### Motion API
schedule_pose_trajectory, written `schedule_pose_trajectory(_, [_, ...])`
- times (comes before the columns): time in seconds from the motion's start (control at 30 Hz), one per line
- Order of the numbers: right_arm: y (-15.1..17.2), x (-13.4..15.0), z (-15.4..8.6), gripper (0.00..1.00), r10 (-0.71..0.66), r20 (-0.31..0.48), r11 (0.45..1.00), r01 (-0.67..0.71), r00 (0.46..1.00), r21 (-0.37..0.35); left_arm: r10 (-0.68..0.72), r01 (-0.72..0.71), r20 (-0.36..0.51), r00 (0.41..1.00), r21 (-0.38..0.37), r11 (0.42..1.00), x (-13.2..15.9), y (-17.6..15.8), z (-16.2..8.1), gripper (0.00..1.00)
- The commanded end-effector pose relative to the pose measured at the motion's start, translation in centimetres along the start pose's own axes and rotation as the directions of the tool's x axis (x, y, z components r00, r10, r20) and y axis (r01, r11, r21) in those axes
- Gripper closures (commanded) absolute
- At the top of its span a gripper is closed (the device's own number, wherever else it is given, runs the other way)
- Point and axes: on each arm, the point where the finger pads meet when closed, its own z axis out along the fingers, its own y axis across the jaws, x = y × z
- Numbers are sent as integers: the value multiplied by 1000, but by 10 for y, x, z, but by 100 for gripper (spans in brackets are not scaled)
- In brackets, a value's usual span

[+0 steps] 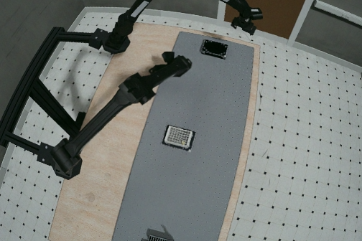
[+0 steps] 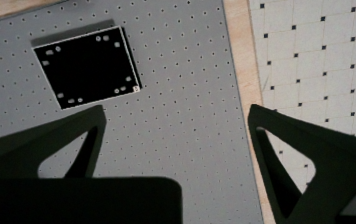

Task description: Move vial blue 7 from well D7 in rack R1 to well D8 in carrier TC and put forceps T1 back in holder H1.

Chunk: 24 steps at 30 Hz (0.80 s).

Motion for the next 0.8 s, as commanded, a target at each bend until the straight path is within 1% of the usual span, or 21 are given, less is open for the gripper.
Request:
schedule_pose_trajectory(0.0, [-9,-2,-35,76,26,31,998,-28,999,56,-8,8,24,1000,29,1000,-13,-11,-13,0])
schedule_pose_trajectory(0.07, [-15,-6,-51,76,19,35,998,-21,999,65,-8,8,24,1000,29,1000,-13,-11,-13,0])
schedule_pose_trajectory(0.13, [-19,8,-43,76,11,25,999,-12,1000,48,-8,8,24,1000,29,1000,-13,-11,-13,0])
schedule_pose_trajectory(0.23, [-21,12,-49,76,12,26,999,-13,1000,47,-8,8,24,1000,29,1000,-13,-11,-13,0])
schedule_pose_trajectory(0.27, [-15,14,-56,76,47,34,996,-50,998,72,-8,8,24,1000,29,1000,-13,-11,-13,0])
schedule_pose_trajectory(0.3, [-16,16,-60,76,67,40,994,-71,997,88,-8,8,24,1000,29,1000,-13,-11,-13,0])
schedule_pose_trajectory(0.37, [-16,16,-60,76,67,40,994,-71,997,88,-8,8,24,1000,29,1000,-13,-11,-13,0])
schedule_pose_trajectory(0.43, [-17,21,-66,76,108,51,986,-113,993,119,-8,8,24,1000,29,1000,-13,-11,-13,0])
schedule_pose_trajectory(0.53, [-19,29,-75,76,108,50,986,-114,993,120,-8,8,24,1000,29,1000,-13,-11,-13,0])
schedule_pose_trajectory(0.63, [-25,25,-99,76,75,54,987,-82,996,137,-8,8,24,1000,29,1000,-13,-11,-13,0])
schedule_pose_trajectory(0.67, [-28,38,-86,76,91,45,989,-95,995,116,-8,8,24,1000,29,1000,-13,-11,-13,0])
schedule_pose_trajectory(0.7, [-29,44,-84,76,96,41,989,-100,995,109,-8,8,24,1000,29,1000,-13,-11,-13,0])
schedule_pose_trajectory(0.73, [-29,46,-85,76,97,41,989,-101,994,109,-8,8,24,1000,29,1000,-13,-11,-13,0])
schedule_pose_trajectory(0.77, [-23,46,-96,76,129,56,981,-135,990,136,-8,8,24,1000,29,1000,-13,-11,-13,0])
